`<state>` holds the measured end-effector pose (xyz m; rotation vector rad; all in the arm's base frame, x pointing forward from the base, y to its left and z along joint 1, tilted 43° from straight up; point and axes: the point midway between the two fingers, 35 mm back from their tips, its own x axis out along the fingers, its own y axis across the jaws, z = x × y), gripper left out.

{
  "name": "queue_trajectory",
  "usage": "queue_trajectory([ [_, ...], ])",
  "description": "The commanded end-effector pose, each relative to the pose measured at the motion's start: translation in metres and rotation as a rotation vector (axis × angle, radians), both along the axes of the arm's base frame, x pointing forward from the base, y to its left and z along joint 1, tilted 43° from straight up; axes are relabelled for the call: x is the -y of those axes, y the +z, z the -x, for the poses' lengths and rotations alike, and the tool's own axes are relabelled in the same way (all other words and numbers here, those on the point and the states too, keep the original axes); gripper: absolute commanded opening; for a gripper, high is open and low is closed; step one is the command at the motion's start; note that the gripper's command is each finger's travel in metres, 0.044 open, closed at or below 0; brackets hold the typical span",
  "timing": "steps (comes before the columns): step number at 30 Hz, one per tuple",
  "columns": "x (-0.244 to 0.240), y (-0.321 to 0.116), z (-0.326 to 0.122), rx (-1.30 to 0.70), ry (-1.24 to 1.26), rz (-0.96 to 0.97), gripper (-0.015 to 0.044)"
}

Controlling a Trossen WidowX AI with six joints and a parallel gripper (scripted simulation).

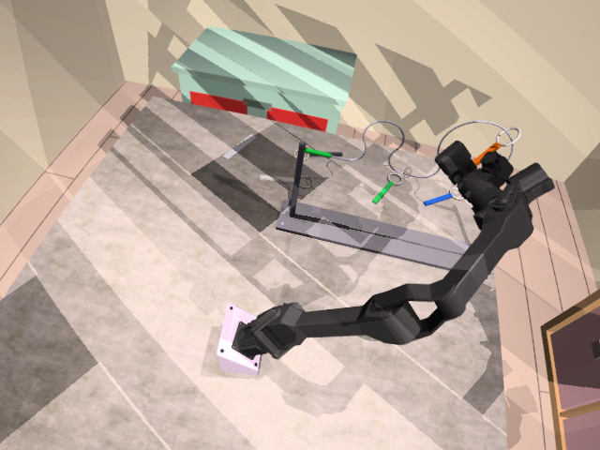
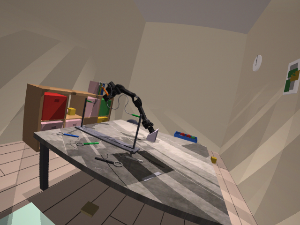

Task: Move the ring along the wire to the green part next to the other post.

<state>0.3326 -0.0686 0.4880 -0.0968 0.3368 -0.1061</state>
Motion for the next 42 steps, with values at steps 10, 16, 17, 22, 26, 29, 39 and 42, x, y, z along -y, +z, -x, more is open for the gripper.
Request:
queue_trajectory([
  [10,0.004,0.003,0.002,0.015,-0.014,0.17,-0.015],
  [16,0.007,0.004,0.002,0.018,-0.021,0.245,-0.015],
  [17,0.007,0.004,0.002,0.019,-0.022,0.257,-0.015],
  [22,0.009,0.005,0.002,0.022,-0.027,0.319,-0.015],
  [26,0.011,0.005,0.002,0.024,-0.032,0.369,-0.015],
  [29,0.012,0.006,0.002,0.025,-0.035,0.406,-0.015],
  [39,0.016,0.008,0.002,0.031,-0.045,0.53,-0.015],
  [42,0.017,0.008,0.002,0.032,-0.049,0.567,-0.015],
])
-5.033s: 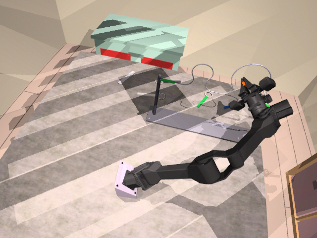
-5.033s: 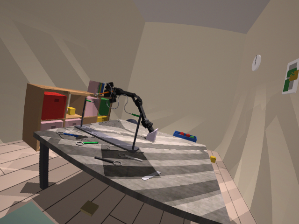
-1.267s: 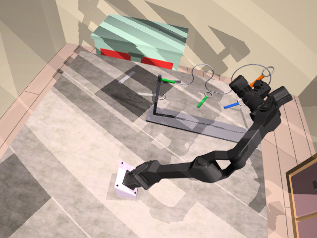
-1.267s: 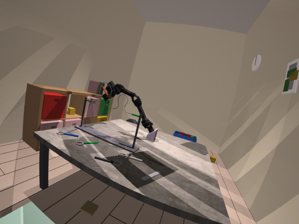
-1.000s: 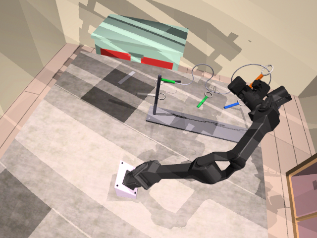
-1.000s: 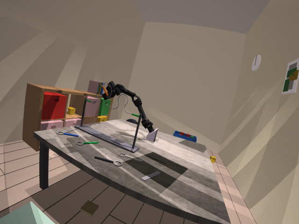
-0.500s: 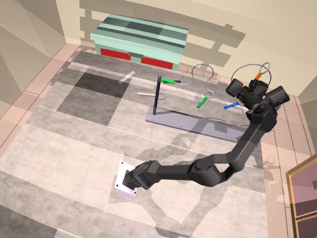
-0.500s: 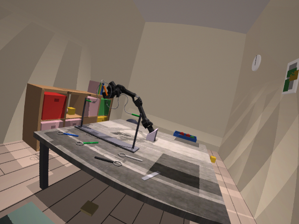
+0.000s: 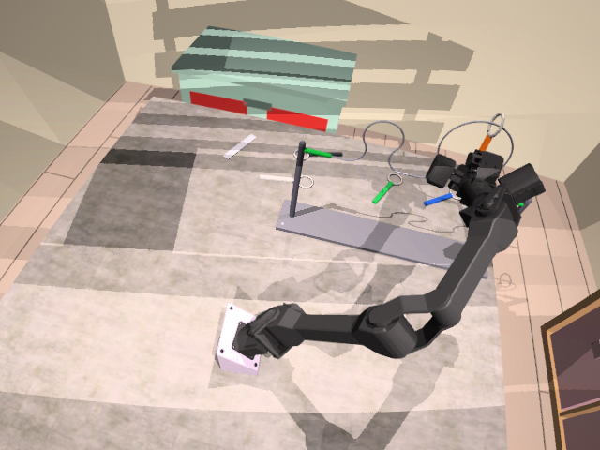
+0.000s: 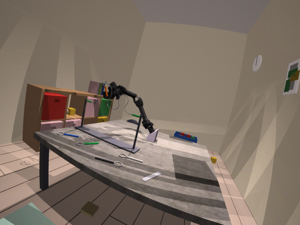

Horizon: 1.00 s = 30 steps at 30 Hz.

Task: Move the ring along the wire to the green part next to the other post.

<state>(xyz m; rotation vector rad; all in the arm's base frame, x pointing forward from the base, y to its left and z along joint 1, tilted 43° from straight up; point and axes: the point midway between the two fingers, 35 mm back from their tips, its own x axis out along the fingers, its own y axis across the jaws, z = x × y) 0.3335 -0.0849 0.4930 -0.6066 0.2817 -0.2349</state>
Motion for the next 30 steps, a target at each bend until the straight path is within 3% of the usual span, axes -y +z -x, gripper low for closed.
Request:
queue_trajectory([
  [1,0.0007,0.0037,0.0029,0.01,-0.006,0.056,-0.015],
  [30,0.0091,0.0124,0.0033,0.026,-0.036,0.417,-0.015],
])
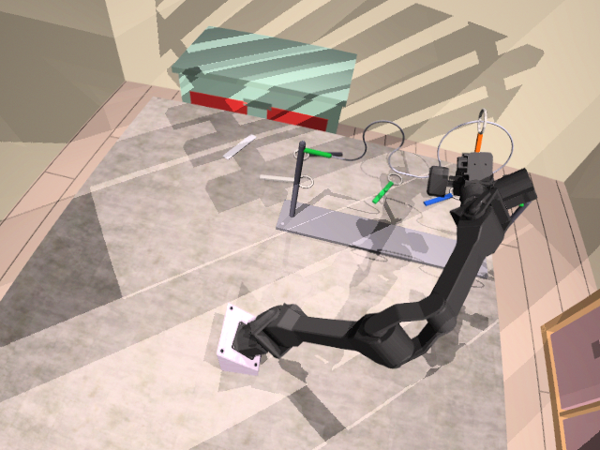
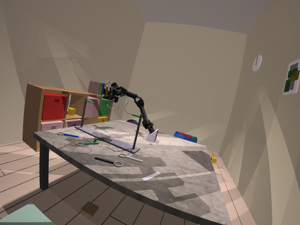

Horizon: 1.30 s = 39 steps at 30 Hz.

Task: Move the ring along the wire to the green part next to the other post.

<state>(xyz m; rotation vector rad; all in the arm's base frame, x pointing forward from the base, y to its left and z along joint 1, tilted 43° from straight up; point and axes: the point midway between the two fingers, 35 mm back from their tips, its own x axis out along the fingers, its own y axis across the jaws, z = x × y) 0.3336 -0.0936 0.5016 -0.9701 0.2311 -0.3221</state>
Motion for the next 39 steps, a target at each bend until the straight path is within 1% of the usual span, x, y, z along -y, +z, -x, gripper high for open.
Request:
queue_trajectory([
  [1,0.001,0.004,0.003,0.011,-0.008,0.056,-0.015],
  [39,0.006,0.019,0.005,0.03,-0.047,0.529,-0.015],
])
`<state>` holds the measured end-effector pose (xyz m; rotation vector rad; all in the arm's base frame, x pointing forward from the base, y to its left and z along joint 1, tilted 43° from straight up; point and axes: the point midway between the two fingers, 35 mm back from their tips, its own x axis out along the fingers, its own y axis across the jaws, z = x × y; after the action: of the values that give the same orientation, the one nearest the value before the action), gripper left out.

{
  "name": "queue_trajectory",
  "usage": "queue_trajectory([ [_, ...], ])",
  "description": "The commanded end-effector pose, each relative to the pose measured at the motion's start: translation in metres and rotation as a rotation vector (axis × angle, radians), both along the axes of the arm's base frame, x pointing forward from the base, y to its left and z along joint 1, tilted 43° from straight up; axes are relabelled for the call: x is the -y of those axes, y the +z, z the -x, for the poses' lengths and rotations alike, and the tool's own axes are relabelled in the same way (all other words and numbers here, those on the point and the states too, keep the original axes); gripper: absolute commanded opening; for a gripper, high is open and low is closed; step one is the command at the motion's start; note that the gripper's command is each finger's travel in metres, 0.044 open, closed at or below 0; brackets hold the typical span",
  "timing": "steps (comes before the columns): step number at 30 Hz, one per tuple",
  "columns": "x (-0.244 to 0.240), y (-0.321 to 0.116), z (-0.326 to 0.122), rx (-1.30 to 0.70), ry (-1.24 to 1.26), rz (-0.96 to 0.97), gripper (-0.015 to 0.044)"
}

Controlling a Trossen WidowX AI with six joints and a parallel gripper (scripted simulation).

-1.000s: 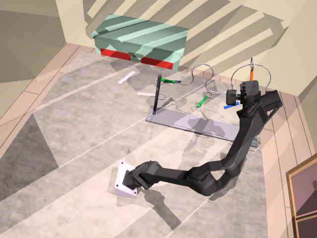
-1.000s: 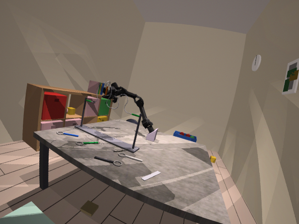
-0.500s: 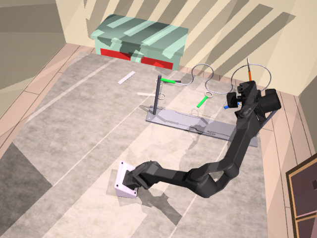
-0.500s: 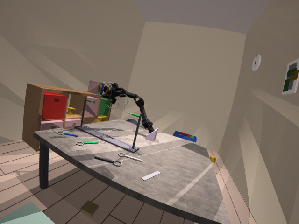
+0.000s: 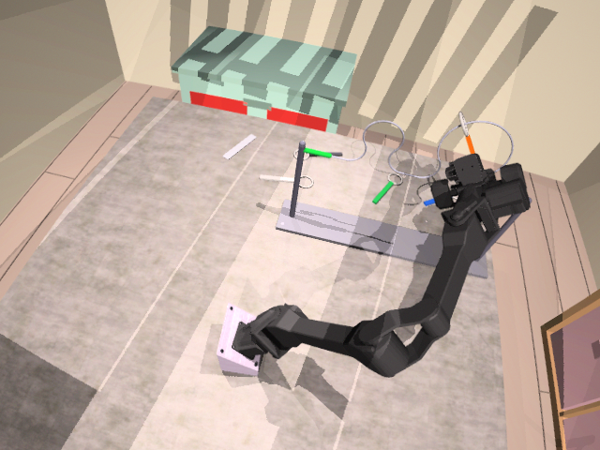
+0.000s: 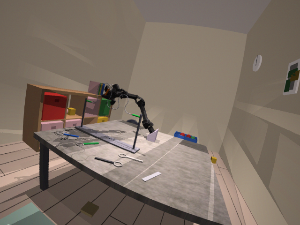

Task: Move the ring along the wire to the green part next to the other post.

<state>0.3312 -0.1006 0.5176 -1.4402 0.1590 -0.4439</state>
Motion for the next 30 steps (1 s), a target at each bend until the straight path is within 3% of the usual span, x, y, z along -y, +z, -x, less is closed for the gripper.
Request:
queue_trajectory([
  [1,-0.001,0.004,0.002,0.008,0.002,0.056,-0.015],
  [30,-0.003,0.016,0.003,0.021,-0.03,0.417,-0.015],
])
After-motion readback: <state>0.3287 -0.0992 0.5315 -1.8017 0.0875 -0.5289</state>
